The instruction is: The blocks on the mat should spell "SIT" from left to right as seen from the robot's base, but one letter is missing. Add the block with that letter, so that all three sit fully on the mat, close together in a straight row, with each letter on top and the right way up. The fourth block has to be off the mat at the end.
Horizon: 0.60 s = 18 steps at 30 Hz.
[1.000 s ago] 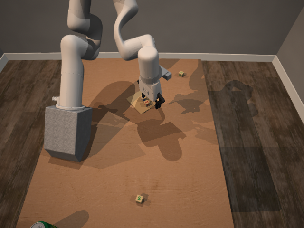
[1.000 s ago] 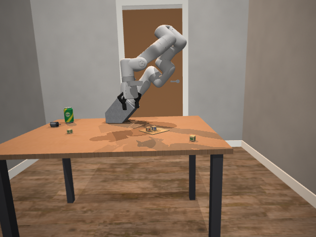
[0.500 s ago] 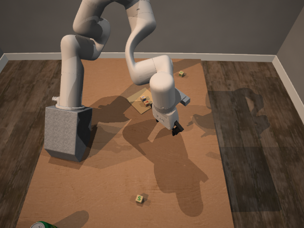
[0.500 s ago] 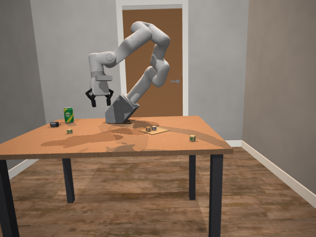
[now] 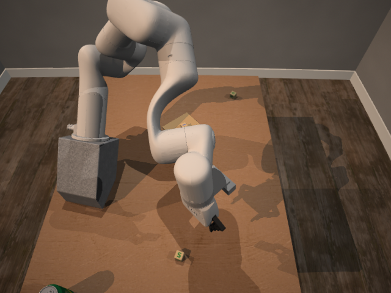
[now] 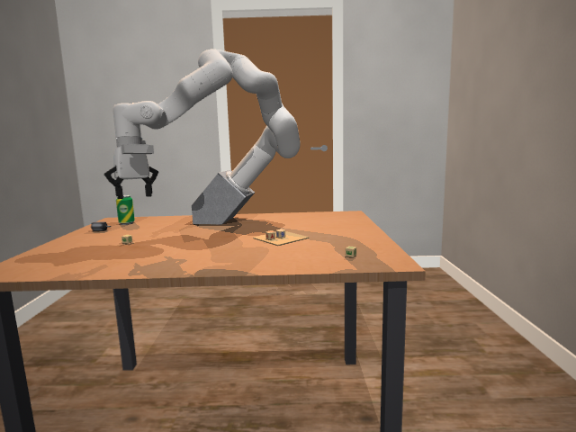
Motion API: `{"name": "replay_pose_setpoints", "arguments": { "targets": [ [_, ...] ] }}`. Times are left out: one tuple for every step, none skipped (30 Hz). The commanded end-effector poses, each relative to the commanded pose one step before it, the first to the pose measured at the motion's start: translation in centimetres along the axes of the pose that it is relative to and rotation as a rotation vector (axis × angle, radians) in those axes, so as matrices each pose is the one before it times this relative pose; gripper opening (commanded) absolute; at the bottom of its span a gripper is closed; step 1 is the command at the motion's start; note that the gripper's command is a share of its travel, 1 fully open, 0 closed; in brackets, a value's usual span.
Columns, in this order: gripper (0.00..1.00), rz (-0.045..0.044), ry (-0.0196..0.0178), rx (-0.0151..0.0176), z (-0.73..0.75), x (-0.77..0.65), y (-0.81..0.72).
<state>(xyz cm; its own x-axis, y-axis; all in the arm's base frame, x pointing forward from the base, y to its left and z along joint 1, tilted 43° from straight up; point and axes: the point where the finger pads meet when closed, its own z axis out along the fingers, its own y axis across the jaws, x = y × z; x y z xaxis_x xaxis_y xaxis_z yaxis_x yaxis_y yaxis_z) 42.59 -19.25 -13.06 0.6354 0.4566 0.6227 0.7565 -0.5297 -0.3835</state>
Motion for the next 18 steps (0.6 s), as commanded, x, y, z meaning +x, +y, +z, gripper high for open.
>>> {"name": "replay_pose_setpoints", "arguments": {
  "targets": [
    [1.0,0.00223,-0.01105,0.00582,0.202,-2.993,1.974],
    [1.0,0.00267,-0.01518,0.00171,0.33,-2.527,0.64],
    [1.0,0.00202,-0.01445,0.00274,0.375,-2.262,0.45],
    [1.0,0.00061,-0.00521,0.00123,0.151,-0.786,0.131],
    [1.0,0.00061,-0.00581,0.00151,0.176,-0.861,0.128],
    [1.0,0.00067,-0.0074,0.00213,0.235,-1.074,0.137],
    [1.0,0.00069,-0.00945,0.00304,0.316,-1.338,0.136],
    [1.0,0.0005,-0.00955,0.00342,0.339,-1.316,0.098],
    [1.0,0.0003,-0.00916,0.0036,0.343,-1.23,0.059],
    [1.0,0.00011,-0.00756,0.0032,0.297,-0.993,0.025],
    [1.0,0.0,-0.00547,0.00244,0.222,-0.706,0.005],
    [1.0,-0.00003,-0.00356,0.00164,0.148,-0.454,-0.002],
    [1.0,-0.00003,-0.00195,0.00092,0.082,-0.247,-0.003],
    [1.0,-0.00001,-0.00076,0.00036,0.032,-0.096,-0.001],
    [1.0,0.0,-0.00011,0.00005,0.005,-0.014,0.0],
    [1.0,0.0,0.0,0.0,0.0,0.0,0.0],
    [1.0,0.0,0.0,0.0,0.0,0.0,0.0],
    [1.0,0.0,0.0,0.0,0.0,0.0,0.0]
  ]
}}
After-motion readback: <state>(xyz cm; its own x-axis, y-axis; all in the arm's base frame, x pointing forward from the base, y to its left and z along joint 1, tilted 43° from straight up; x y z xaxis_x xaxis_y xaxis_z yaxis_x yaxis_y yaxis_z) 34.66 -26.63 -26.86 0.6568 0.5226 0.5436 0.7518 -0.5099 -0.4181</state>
